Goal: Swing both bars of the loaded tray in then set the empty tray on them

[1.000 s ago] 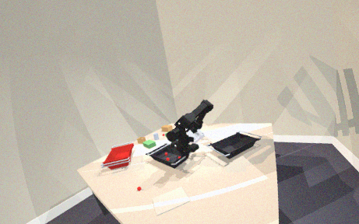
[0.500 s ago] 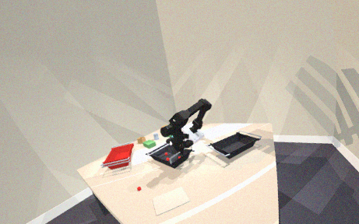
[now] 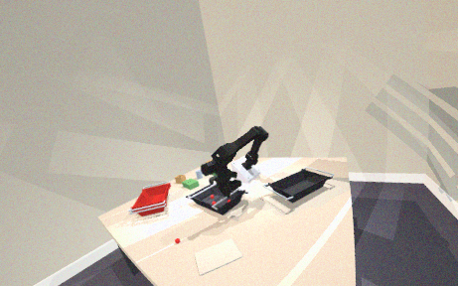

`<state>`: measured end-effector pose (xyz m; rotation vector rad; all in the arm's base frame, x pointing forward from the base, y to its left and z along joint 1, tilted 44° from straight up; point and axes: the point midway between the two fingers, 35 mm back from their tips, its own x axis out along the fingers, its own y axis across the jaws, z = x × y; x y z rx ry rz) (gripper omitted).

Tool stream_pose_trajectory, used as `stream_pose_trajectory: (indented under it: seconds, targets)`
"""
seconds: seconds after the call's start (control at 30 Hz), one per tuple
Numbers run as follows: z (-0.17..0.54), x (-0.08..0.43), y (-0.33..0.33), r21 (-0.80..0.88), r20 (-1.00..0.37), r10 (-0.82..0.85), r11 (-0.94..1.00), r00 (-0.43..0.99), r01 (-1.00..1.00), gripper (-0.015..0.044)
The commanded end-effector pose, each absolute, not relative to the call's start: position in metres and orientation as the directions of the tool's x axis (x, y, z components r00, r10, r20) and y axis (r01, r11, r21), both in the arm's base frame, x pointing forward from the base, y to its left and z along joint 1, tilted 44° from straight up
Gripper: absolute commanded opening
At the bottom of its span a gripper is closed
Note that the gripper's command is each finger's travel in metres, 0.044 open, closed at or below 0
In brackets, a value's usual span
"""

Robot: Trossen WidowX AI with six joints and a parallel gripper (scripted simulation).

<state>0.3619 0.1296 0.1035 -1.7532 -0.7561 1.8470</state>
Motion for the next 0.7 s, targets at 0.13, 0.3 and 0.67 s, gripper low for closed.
stream_pose_trajectory:
  seconds: [0.13, 0.3, 0.67]
  targets:
    - [0.1218, 0.365, 0.1175, -0.679, -0.734, 0.679, -0.734, -0.03, 0.02, 0.0082]
    - [0.1218, 0.365, 0.1175, -0.679, -0.734, 0.679, -0.734, -0.03, 0.02, 0.0082]
    - [0.1218, 0.365, 0.1175, -0.679, -0.734, 0.679, -0.734, -0.03, 0.02, 0.0082]
